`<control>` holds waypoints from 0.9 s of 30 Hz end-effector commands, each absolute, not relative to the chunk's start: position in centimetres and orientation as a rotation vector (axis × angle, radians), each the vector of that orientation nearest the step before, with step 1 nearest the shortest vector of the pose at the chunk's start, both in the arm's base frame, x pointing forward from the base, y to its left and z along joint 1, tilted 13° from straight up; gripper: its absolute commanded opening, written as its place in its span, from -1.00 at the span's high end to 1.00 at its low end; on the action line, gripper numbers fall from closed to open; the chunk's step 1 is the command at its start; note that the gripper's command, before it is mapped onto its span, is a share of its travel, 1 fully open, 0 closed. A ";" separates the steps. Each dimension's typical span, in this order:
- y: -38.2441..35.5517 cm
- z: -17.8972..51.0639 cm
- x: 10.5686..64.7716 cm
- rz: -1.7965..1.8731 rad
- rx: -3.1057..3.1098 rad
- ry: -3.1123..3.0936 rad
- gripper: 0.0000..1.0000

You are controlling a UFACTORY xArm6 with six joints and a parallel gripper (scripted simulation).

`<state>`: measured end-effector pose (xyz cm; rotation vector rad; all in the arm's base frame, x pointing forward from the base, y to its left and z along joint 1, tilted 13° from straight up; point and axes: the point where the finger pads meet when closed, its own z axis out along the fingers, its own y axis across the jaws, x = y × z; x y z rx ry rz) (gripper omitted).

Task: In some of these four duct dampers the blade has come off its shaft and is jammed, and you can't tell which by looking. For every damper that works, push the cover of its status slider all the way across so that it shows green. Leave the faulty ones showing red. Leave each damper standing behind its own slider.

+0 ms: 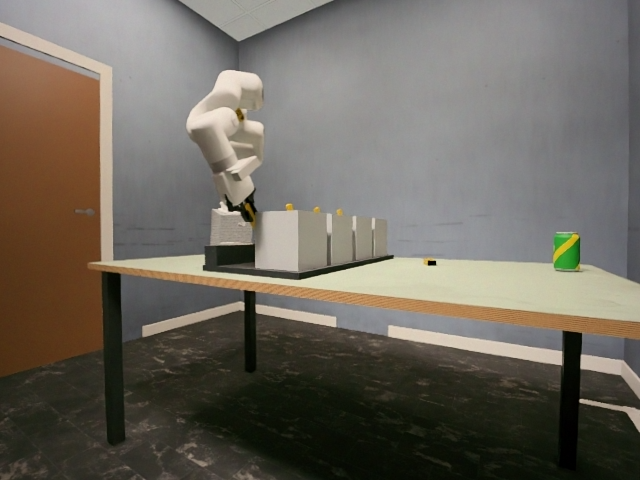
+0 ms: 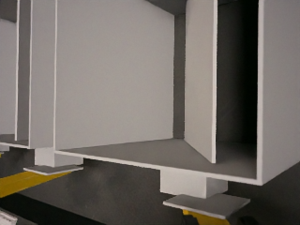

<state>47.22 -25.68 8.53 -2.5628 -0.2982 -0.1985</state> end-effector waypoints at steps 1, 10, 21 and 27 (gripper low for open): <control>-25.8 8.7 47.4 -0.200 -2.554 -0.300 0.62; -25.9 8.6 47.4 -0.198 -2.544 -0.301 0.62; -25.9 8.6 47.4 -0.198 -2.544 -0.301 0.62; -25.9 8.6 47.4 -0.198 -2.544 -0.301 0.62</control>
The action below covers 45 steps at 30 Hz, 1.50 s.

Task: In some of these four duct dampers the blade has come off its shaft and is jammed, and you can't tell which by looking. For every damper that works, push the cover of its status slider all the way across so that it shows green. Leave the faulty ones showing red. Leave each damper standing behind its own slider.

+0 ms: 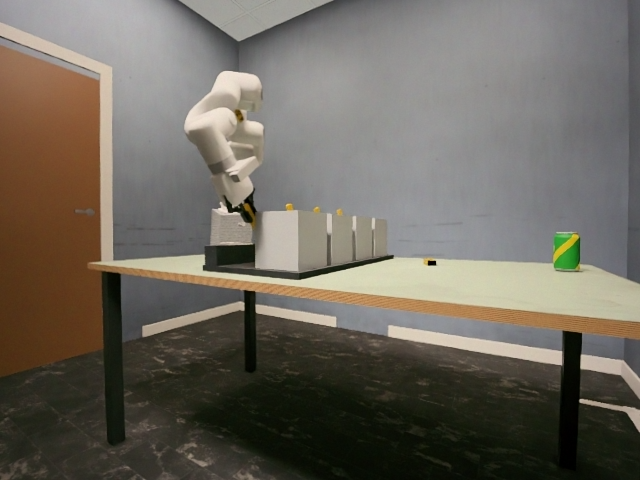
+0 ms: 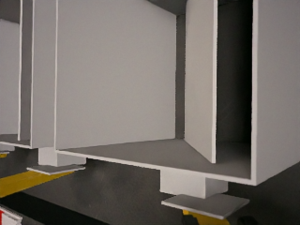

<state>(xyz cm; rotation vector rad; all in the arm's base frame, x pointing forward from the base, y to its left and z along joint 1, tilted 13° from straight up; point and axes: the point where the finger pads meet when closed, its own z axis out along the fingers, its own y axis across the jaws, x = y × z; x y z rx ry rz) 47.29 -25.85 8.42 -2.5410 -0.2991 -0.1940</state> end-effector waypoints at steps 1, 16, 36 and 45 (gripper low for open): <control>-25.9 8.6 47.4 -0.198 -2.544 -0.301 0.62; -25.9 8.6 47.4 -0.198 -2.544 -0.301 0.30; -26.2 9.0 47.3 -0.198 -2.544 -0.301 0.22; -27.8 11.5 47.1 -0.198 -2.544 -0.301 0.22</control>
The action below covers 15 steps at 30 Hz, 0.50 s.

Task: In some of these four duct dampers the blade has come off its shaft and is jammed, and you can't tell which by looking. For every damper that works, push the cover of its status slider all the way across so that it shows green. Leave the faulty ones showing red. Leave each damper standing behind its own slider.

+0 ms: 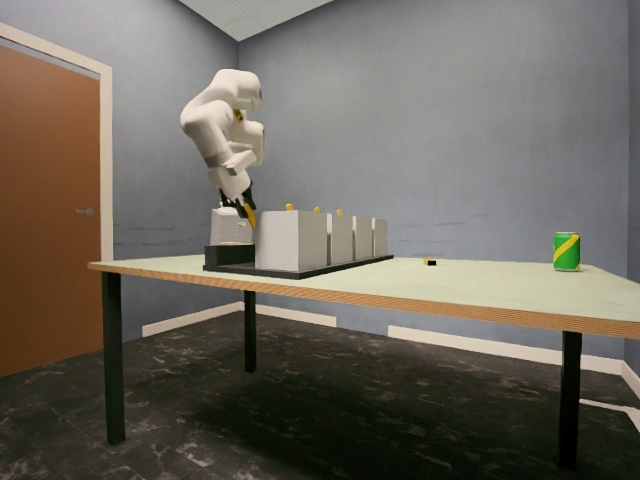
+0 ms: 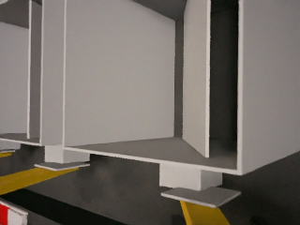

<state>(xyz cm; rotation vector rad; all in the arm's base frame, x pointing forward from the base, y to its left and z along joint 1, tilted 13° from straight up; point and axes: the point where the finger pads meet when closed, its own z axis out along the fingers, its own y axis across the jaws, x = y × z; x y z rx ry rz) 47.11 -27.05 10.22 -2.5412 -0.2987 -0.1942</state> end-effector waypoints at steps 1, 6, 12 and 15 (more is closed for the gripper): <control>-28.1 11.8 47.1 -0.198 -2.544 -0.301 0.22; -29.0 13.1 47.0 -0.198 -2.544 -0.301 0.22; -29.8 14.4 46.8 -0.198 -2.544 -0.301 0.22; -30.1 14.8 46.8 -0.198 -2.544 -0.301 0.22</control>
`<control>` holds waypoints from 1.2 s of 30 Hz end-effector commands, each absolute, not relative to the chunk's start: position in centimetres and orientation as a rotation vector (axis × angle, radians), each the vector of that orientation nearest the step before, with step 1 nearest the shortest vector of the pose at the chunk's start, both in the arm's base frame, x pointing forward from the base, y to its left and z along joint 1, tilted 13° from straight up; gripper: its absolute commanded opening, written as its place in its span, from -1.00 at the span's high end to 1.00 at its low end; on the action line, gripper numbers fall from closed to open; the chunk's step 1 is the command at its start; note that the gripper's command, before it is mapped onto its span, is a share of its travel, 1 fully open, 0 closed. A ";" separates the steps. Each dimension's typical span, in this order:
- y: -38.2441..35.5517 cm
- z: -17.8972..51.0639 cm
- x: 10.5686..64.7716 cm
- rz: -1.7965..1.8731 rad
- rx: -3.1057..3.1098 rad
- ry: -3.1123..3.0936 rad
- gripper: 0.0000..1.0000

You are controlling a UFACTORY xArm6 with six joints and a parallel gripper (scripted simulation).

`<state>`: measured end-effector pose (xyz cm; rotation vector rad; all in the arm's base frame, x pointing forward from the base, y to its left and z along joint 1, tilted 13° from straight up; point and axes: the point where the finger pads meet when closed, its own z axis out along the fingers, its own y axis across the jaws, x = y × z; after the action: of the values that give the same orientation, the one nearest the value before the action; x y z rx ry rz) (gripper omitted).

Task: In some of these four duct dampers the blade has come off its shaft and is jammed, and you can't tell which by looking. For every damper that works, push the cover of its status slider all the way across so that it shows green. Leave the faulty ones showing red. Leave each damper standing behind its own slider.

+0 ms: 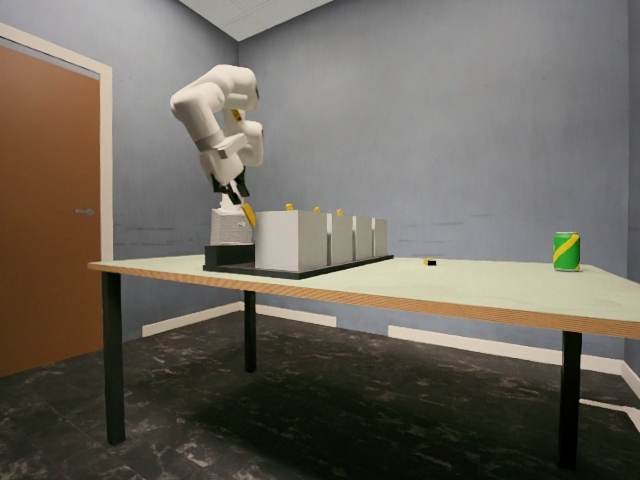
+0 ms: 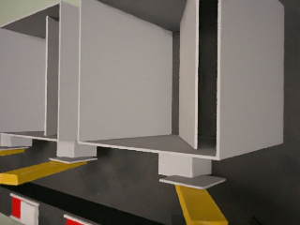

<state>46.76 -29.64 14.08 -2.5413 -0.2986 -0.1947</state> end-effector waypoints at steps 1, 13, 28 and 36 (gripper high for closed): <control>-30.1 14.9 46.8 -0.198 -2.544 -0.301 0.22; -29.5 15.5 47.3 -0.203 -2.585 -0.298 0.22; -20.8 19.9 52.5 -0.292 -3.016 -0.277 0.22; -17.1 21.8 54.7 -0.343 -3.194 -0.265 0.22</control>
<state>53.68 -18.47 20.98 -3.0803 -0.2957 -0.3281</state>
